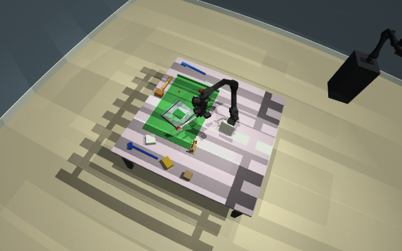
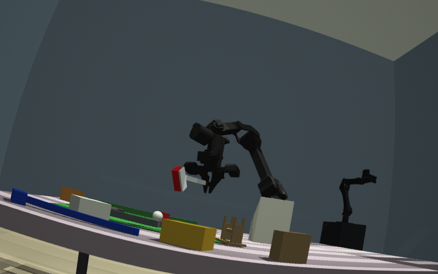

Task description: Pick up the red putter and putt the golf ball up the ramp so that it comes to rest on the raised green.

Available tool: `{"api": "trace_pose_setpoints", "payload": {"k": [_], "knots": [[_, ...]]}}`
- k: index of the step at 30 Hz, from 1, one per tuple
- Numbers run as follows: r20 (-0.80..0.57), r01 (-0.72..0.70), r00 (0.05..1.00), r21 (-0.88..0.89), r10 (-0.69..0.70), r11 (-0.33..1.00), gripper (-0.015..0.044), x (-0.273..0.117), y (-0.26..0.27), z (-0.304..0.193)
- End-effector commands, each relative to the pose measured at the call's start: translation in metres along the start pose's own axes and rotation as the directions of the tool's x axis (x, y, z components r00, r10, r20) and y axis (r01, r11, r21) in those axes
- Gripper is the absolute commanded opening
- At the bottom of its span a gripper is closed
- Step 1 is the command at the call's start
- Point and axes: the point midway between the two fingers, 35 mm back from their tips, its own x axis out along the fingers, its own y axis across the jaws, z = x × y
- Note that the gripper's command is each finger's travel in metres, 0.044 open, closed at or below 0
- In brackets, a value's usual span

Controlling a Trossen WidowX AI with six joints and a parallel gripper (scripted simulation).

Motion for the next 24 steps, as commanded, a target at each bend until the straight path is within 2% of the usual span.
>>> {"api": "trace_pose_setpoints", "payload": {"k": [1, 12, 24], "knots": [[-0.012, 0.017, 1.0, 0.149, -0.015, 0.989, 0.0, -0.008, -0.015, -0.024], [-0.061, 0.076, 0.997, 0.519, -0.051, 0.852, 0.0, -0.028, -0.047, -0.092], [-0.138, 0.158, 0.987, 0.821, -0.077, 0.549, 0.0, -0.045, -0.061, -0.173]]}}
